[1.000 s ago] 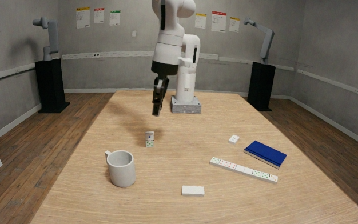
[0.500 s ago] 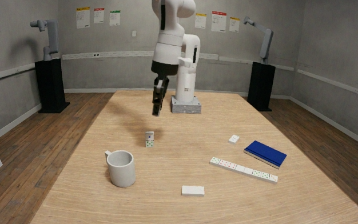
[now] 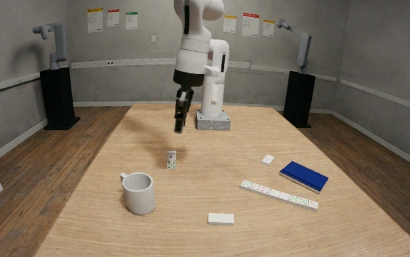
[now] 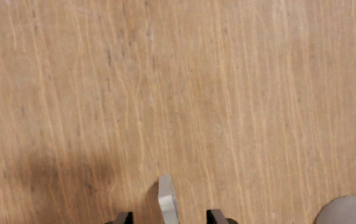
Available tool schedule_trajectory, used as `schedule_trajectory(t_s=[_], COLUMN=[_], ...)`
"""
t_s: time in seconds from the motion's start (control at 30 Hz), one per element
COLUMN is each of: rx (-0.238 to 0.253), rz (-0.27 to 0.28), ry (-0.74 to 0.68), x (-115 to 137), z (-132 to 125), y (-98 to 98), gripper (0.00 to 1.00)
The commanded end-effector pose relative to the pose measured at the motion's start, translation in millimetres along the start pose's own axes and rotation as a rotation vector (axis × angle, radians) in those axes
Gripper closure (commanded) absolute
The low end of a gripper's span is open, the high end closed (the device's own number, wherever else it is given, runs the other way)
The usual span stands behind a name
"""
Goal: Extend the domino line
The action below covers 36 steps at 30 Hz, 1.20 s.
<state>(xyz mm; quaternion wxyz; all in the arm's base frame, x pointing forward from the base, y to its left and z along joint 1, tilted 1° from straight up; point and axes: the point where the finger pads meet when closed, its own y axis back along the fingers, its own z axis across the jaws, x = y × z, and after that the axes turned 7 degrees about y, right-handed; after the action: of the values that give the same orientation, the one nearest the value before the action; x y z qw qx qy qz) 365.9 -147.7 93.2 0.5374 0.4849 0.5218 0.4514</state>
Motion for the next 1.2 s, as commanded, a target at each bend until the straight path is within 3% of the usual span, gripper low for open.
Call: schedule_trajectory(t_s=[0.0, 0.37, 0.7, 0.77, 1.17], rx=[0.005, 0.007, 0.020, 0.020, 0.052], rz=[-0.008, -0.002, 0.029, 0.029, 0.079], ry=[0.004, -0.045, -0.320, -0.320, -0.860], x=[-3, -3, -6, -6, -13], z=[0, -1, -3, -3, -5], y=[-0.4, -1.8, -9.6, -9.6, -22.8], gripper=[0.51, 0.51, 0.51, 0.51, 0.51])
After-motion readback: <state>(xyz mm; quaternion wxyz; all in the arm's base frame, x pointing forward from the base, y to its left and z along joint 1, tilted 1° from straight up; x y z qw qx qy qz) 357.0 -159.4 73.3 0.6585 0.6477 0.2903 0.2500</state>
